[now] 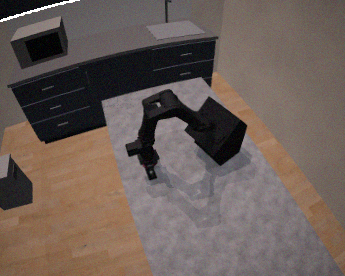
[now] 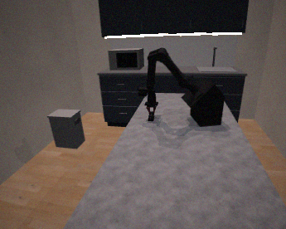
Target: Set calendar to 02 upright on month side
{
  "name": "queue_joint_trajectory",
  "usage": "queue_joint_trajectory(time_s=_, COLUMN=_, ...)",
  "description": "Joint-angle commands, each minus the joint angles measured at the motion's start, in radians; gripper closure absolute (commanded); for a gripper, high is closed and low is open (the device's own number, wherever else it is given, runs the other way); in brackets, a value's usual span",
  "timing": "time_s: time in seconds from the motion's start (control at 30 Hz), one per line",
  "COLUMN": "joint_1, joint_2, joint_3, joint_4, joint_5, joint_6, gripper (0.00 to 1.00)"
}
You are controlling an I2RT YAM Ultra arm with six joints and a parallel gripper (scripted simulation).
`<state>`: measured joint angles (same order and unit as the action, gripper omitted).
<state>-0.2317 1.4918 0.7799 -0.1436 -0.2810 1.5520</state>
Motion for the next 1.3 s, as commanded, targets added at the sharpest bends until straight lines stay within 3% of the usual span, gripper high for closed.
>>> queue_joint_trajectory(time_s=0.0, joint_1=-0.001, joint_2=0.001, joint_3=0.004, joint_4=0.012, joint_5=0.010, joint_6=0.002, gripper=0.73)
queue_joint_trajectory(time_s=1.27, joint_1=0.003, joint_2=0.015, joint_3=0.006, joint_4=0.025, joint_5=0.013, joint_6=0.005, gripper=0.73)
